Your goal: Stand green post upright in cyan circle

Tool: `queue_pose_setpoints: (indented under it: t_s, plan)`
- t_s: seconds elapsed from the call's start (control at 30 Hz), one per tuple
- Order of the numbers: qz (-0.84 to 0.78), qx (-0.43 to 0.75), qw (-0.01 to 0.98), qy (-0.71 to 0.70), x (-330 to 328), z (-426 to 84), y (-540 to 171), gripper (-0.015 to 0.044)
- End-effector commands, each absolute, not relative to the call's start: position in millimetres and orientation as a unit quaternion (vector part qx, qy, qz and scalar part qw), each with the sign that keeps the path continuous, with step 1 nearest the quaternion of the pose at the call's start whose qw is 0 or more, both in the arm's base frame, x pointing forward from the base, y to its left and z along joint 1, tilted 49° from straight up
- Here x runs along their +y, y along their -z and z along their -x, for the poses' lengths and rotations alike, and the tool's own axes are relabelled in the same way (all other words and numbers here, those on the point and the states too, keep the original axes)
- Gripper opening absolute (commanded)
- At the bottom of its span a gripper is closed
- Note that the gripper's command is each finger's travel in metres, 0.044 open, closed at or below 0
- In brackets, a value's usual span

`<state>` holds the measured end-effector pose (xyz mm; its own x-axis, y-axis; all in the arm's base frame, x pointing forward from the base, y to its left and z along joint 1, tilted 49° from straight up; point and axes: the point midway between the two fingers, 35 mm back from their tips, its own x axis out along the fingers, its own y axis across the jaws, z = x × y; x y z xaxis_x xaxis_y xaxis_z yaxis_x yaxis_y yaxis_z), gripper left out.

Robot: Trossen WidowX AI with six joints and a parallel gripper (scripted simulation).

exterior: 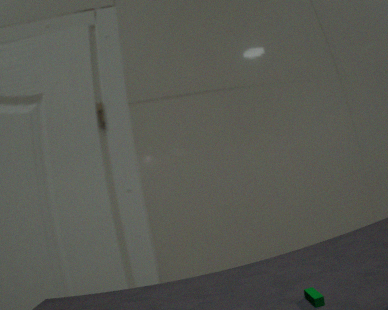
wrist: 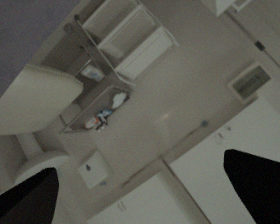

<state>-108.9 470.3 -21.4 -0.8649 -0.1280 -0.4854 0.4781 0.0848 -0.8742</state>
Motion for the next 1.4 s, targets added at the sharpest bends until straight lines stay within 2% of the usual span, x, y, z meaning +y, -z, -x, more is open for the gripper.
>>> queue_pose_setpoints:
  t_s: [0.0,0.17,0.2,0.47,0.8,1.1,1.37]
  plan:
    - [-0.127,0.704,0.23,0.66,470.2,106.2,21.0,0.0374]
    - [-0.157,0.771,0.292,0.544,461.1,32.7,8.2,0.0242]
    - [-0.161,0.782,0.308,0.517,457.0,15.8,5.1,0.0233]
    - [-0.152,0.822,0.427,0.344,410.8,-91.7,-17.8,0.0233]
    - [-0.07,0.814,0.544,0.193,330.5,-186.1,-45.9,0.0233]
    - [0.063,0.783,0.612,0.09,235.2,-247.0,-75.7,0.0233]
    - [0.212,0.755,0.619,0.025,140.9,-275.3,-105.2,0.0233]
